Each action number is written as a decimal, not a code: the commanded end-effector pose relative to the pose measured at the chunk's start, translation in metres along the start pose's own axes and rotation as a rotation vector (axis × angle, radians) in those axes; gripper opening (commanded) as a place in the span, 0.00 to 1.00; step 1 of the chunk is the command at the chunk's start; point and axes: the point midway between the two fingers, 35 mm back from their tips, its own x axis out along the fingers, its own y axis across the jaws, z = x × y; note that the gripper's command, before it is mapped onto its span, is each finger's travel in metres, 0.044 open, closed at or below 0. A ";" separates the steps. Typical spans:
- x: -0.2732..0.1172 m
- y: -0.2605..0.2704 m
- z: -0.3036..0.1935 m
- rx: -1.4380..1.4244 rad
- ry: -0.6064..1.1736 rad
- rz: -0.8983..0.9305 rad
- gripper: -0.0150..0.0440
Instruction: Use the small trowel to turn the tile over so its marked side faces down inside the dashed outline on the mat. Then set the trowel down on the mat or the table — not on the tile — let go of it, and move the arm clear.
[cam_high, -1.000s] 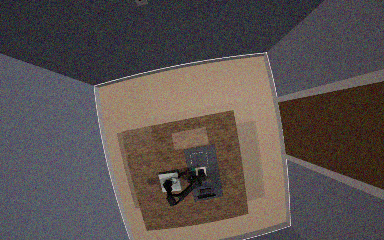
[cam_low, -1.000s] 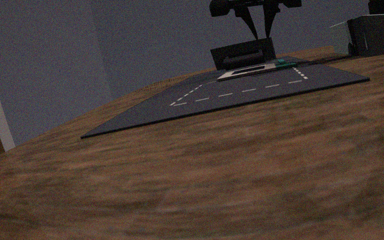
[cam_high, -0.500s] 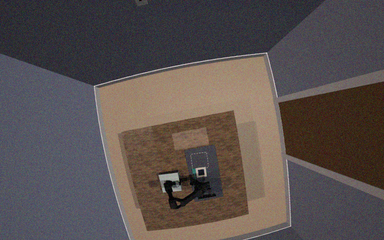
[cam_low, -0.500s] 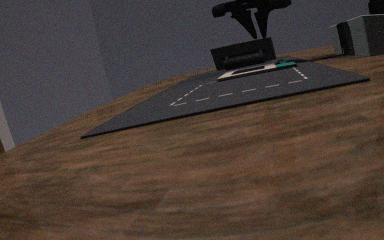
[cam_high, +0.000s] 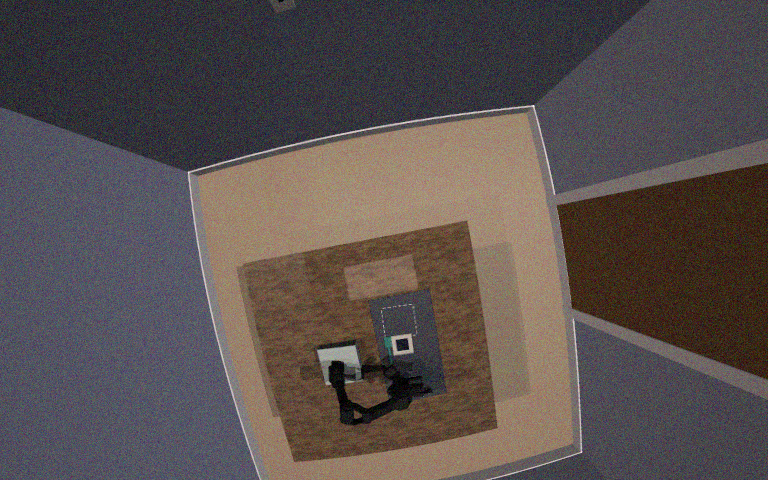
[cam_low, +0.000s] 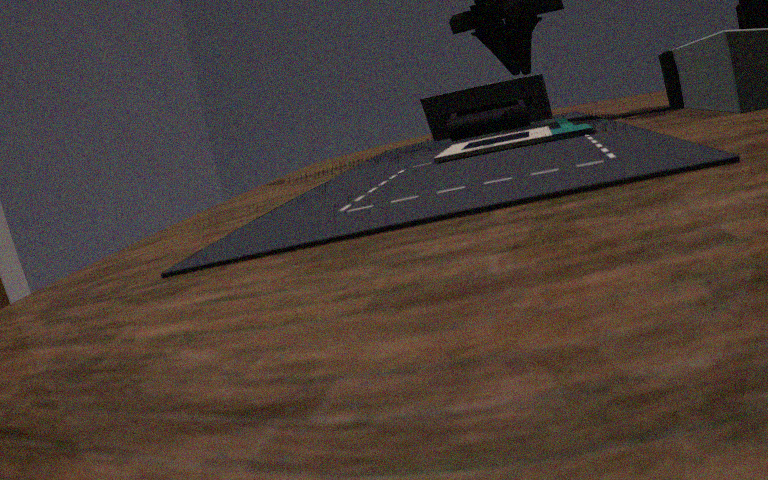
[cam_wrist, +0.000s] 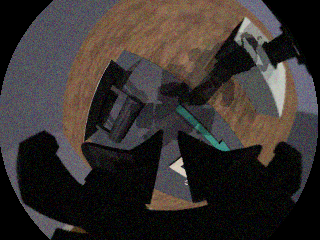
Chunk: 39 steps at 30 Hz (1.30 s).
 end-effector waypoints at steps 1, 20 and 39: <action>0.000 0.013 0.011 0.146 0.023 -0.033 0.42; 0.002 0.052 0.055 0.596 0.078 -0.128 0.42; 0.018 0.071 0.067 0.594 0.075 -0.128 0.42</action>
